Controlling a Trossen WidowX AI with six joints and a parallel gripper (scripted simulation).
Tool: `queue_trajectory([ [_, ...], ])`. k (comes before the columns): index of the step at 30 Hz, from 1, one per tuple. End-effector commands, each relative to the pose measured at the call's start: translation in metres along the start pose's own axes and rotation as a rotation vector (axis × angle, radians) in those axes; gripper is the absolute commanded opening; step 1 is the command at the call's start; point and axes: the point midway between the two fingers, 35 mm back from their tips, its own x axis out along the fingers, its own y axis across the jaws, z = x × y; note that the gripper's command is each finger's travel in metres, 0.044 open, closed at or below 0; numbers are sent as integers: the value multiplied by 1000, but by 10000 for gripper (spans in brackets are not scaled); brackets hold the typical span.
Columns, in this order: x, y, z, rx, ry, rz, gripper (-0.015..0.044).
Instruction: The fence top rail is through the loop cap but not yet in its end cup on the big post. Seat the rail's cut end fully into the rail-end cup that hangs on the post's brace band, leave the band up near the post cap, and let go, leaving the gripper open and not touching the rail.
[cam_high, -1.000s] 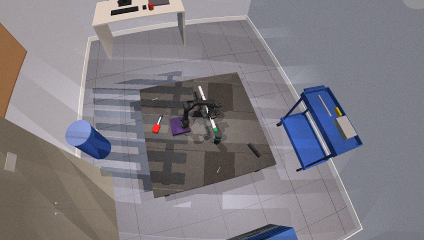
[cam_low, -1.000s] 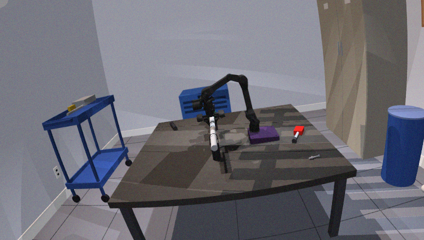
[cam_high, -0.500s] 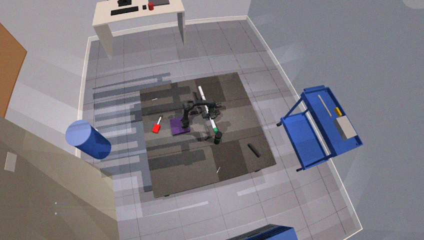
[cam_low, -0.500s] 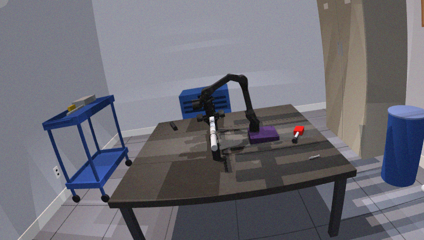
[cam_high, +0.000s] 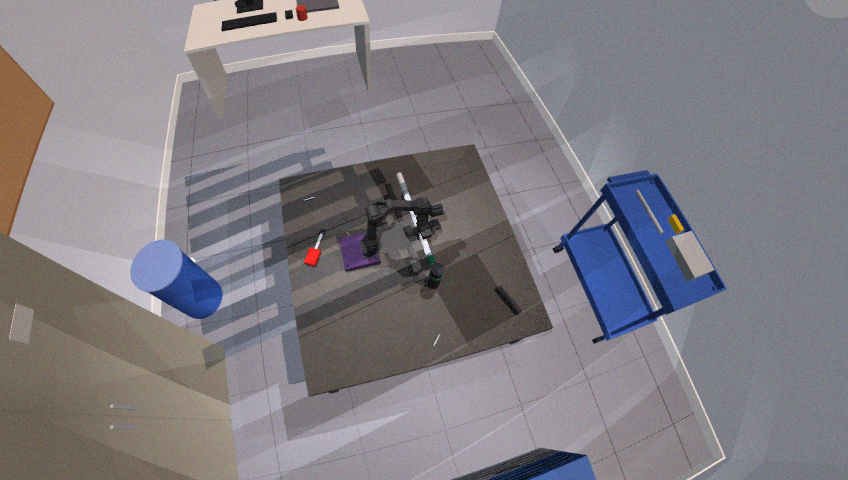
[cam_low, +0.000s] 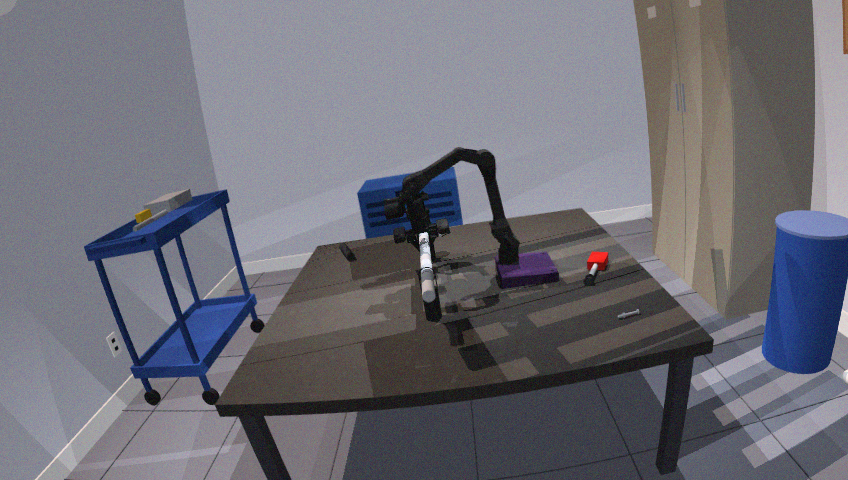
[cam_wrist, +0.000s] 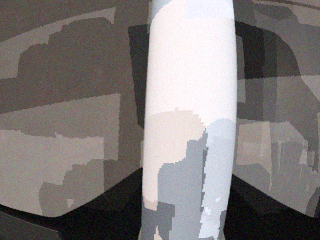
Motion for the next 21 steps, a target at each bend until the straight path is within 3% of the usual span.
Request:
queue_trajectory([
  [1, 0, 0, 0, 0, 0, 0, 0],
  [21, 2, 1, 11, 0, -1, 0, 0],
])
